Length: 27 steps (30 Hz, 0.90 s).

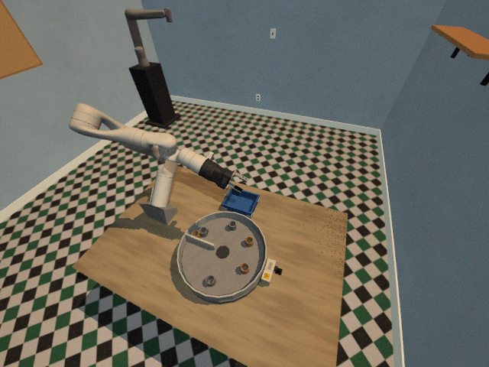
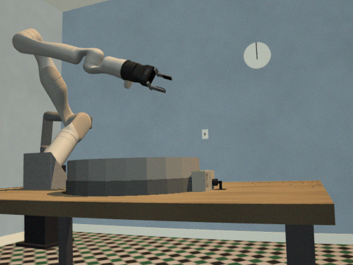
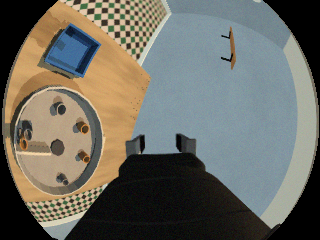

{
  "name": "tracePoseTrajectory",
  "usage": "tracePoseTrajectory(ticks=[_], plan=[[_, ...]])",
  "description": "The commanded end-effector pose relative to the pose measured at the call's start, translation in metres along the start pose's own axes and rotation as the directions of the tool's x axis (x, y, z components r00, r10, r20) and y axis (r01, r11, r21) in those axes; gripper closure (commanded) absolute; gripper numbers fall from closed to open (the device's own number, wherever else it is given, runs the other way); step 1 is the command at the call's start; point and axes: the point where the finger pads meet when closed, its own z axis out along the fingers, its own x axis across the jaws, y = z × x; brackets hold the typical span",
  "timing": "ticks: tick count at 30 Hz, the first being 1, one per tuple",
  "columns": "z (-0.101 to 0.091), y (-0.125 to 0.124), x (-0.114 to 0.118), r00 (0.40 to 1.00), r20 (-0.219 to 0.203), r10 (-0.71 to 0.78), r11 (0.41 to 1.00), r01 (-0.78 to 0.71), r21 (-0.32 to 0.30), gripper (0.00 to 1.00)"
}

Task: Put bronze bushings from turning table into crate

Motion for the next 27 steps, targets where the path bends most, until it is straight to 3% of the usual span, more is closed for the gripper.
tracePoseTrajectory(ticks=[1,3,8,20,25,27], plan=[[-0.002,0.002,0.001,1.000,-0.003,-0.001,1.000,0.001,-0.006,0.00],[-0.002,0.002,0.001,1.000,-0.003,-0.001,1.000,0.001,-0.006,0.00],[-0.057,-0.006,-0.012,1.000,-0.002,-0.001,1.000,0.001,-0.004,0.00],[-0.057,-0.006,-0.012,1.000,-0.002,-0.001,1.000,0.001,-0.004,0.00],[-0.058,-0.005,-0.012,0.974,0.226,0.005,0.997,-0.022,0.069,0.00],[-0.058,-0.005,-0.012,0.974,0.226,0.005,0.997,-0.022,0.069,0.00]])
